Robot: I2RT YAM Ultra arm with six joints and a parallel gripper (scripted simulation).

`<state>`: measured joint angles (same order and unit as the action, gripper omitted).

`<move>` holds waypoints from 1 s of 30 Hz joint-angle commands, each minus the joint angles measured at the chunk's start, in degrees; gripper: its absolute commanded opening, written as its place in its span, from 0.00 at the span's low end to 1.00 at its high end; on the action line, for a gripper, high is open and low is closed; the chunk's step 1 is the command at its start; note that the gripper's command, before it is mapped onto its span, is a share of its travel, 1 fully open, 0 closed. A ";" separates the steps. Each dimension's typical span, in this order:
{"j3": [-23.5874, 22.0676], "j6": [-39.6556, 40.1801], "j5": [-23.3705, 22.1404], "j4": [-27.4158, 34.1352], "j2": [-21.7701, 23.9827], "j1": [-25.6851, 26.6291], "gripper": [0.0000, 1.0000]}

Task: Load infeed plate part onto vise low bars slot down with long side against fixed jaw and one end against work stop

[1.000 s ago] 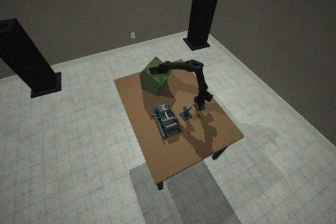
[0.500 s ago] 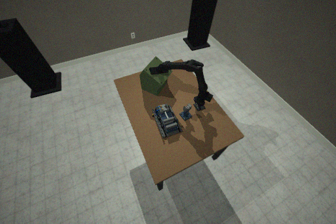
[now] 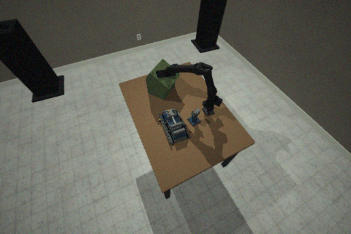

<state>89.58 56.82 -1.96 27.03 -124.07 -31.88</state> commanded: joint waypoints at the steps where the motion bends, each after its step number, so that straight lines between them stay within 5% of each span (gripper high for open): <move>1: 2.24 -0.23 -0.50 -0.10 1.25 -0.38 0.00; 30: -1.21 -0.08 -0.55 2.78 4.95 -0.12 0.00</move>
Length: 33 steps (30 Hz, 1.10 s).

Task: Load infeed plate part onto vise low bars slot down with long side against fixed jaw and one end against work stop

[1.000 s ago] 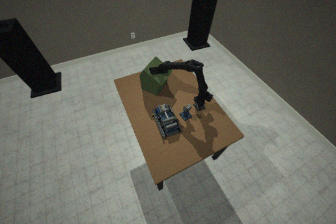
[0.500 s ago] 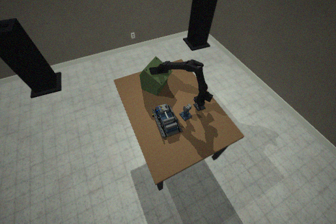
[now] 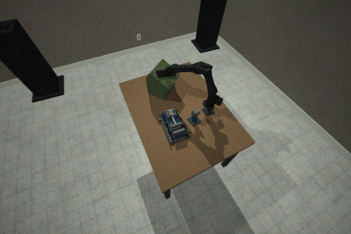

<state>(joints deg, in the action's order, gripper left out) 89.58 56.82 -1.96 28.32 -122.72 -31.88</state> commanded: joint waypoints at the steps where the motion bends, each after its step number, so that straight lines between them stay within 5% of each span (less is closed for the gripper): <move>1: -1.33 -0.06 -0.55 1.74 3.96 -0.09 0.00; 33: -0.16 0.55 -0.68 15.81 19.44 0.70 0.00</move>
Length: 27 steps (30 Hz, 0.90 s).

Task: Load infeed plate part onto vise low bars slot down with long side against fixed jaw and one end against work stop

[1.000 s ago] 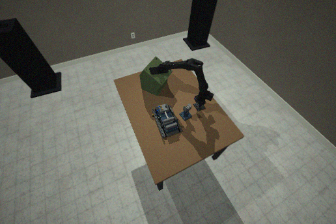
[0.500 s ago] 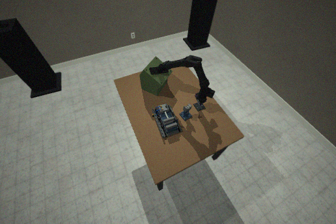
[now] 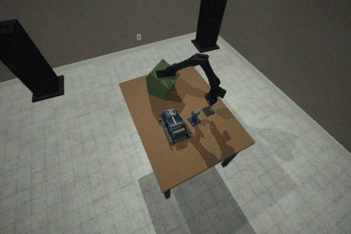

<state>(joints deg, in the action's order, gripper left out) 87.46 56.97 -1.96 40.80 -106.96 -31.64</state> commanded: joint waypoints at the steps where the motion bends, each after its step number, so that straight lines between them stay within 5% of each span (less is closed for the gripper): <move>1: 2.09 0.41 -0.69 4.03 4.25 0.51 0.00; 27: 7.39 0.67 -0.83 16.97 11.86 0.86 0.00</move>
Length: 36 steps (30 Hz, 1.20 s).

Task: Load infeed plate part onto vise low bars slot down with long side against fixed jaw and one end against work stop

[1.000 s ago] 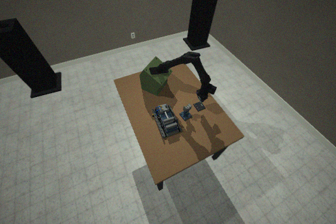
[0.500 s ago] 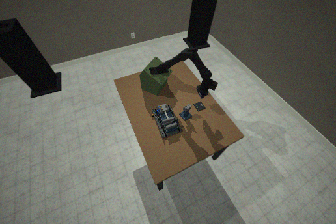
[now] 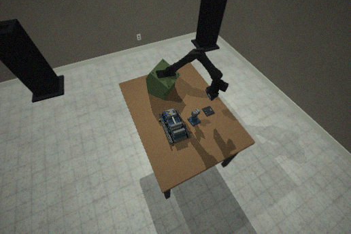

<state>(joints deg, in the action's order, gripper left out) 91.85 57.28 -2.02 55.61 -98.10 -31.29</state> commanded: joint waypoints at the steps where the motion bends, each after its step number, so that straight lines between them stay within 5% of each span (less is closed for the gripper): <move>1: 3.13 0.37 -0.78 2.36 3.07 0.42 0.00; 36: 3.61 0.37 -0.79 3.17 3.36 0.46 0.00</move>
<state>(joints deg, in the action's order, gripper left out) 92.66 57.30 -2.07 57.89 -97.71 -31.29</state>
